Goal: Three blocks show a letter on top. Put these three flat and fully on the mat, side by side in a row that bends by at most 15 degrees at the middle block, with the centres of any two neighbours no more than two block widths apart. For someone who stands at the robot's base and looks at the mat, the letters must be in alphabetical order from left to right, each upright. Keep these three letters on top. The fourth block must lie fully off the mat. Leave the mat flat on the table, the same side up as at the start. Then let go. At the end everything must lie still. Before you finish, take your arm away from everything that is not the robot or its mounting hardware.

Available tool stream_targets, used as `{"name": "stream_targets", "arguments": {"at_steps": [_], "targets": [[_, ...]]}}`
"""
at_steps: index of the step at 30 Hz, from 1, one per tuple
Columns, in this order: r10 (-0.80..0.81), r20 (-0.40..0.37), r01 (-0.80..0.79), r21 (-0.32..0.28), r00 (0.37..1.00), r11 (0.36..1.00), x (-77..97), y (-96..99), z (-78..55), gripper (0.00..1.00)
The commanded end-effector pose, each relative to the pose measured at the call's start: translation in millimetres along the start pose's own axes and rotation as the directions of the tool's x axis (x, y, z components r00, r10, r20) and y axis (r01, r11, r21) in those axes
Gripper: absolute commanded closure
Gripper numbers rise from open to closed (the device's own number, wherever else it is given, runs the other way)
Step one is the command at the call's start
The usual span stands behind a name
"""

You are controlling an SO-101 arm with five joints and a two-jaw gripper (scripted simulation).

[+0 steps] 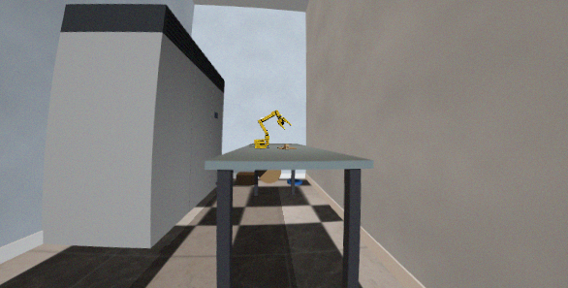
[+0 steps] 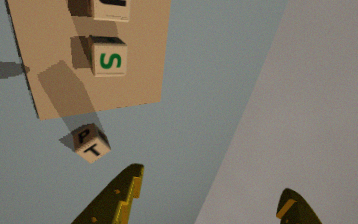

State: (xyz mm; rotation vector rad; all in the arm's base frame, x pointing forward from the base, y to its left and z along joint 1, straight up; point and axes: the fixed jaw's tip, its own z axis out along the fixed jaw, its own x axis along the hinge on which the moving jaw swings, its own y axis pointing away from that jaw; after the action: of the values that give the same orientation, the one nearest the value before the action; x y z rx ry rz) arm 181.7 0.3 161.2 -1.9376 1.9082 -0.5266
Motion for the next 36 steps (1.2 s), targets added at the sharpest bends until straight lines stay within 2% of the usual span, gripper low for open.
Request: {"name": "stream_targets", "arguments": {"at_steps": [1, 10, 23, 30, 36], "targets": [[-0.017, -0.002, 0.017, 0.092, 1.000, 0.996, 0.3, -10.2, -12.8, 0.65], [-0.066, -0.014, 0.067, 0.091, 0.998, 0.994, 3.2, -11.1, -12.5, 0.65], [-0.225, -0.052, 0.228, 0.081, 0.973, 0.970, 12.7, -14.0, -11.6, 0.65], [-0.373, -0.085, 0.379, 0.061, 0.924, 0.923, 22.1, -16.8, -10.9, 0.65], [-0.519, -0.113, 0.525, 0.031, 0.847, 0.850, 32.0, -19.5, -10.3, 0.65]]}}
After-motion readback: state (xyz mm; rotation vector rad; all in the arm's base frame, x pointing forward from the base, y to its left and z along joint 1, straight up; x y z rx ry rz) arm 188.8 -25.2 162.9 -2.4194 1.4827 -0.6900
